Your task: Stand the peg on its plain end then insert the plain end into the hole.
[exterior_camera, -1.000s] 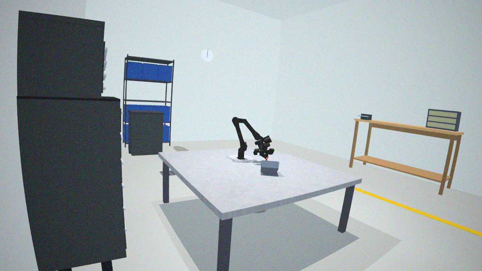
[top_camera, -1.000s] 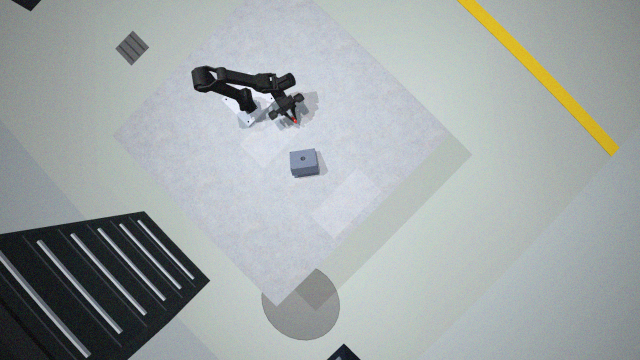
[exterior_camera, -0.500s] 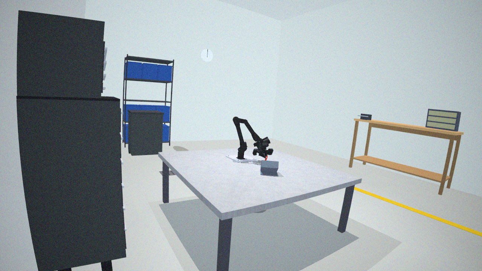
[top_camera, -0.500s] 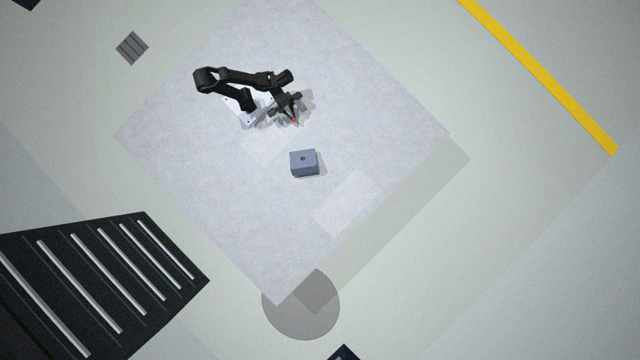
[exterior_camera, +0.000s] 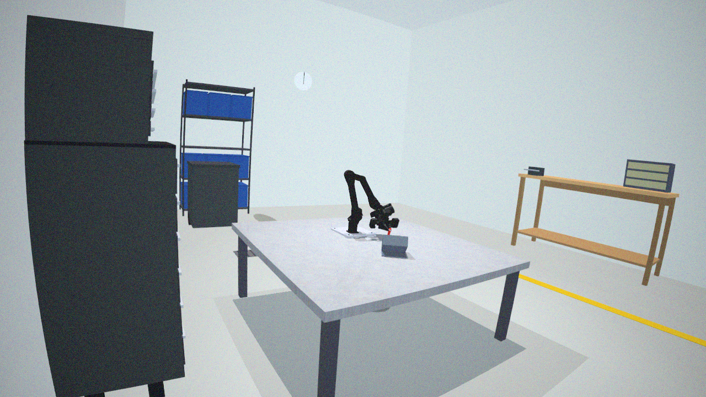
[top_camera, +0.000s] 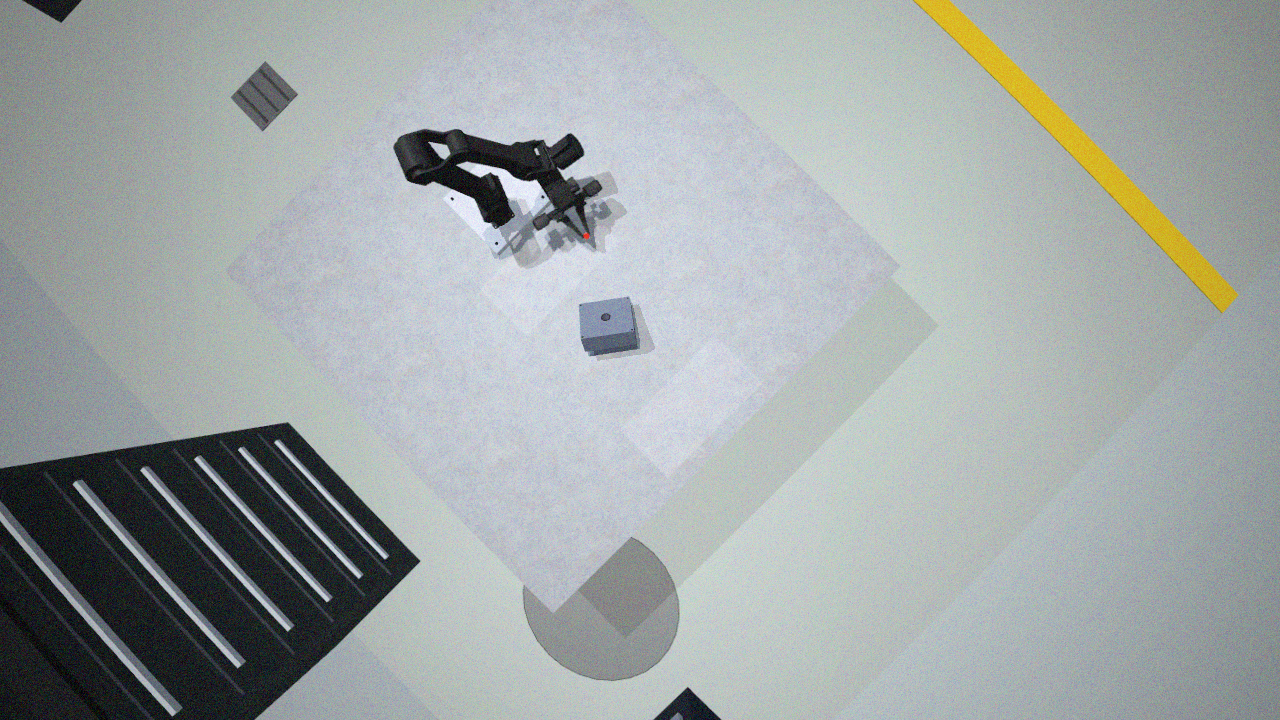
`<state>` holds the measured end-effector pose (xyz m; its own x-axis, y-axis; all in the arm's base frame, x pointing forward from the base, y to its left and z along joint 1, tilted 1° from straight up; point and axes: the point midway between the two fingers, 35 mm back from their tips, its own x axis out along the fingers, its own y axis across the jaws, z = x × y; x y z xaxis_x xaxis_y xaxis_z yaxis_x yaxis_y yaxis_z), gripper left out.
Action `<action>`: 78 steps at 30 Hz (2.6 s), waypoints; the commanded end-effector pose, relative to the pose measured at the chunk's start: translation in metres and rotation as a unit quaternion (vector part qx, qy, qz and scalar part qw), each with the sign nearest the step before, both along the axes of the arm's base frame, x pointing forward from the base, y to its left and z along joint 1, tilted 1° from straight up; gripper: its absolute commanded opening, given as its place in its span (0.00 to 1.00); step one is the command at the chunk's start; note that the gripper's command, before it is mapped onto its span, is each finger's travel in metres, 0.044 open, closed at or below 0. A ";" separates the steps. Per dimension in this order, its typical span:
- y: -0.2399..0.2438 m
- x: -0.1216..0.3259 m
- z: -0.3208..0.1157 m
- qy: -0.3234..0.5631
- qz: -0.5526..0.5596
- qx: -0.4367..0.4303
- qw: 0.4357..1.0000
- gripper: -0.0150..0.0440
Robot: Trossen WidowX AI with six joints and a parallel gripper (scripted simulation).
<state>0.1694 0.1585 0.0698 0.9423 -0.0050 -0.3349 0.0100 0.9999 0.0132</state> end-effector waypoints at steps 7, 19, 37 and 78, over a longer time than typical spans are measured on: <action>-0.002 -0.006 -0.003 -0.041 -0.002 -0.001 0.999 0.34; -0.002 -0.013 -0.005 -0.086 -0.003 -0.002 0.996 0.34; -0.003 -0.015 -0.009 -0.079 -0.001 -0.009 0.997 0.34; -0.009 -0.026 -0.012 -0.107 0.001 -0.001 0.994 0.34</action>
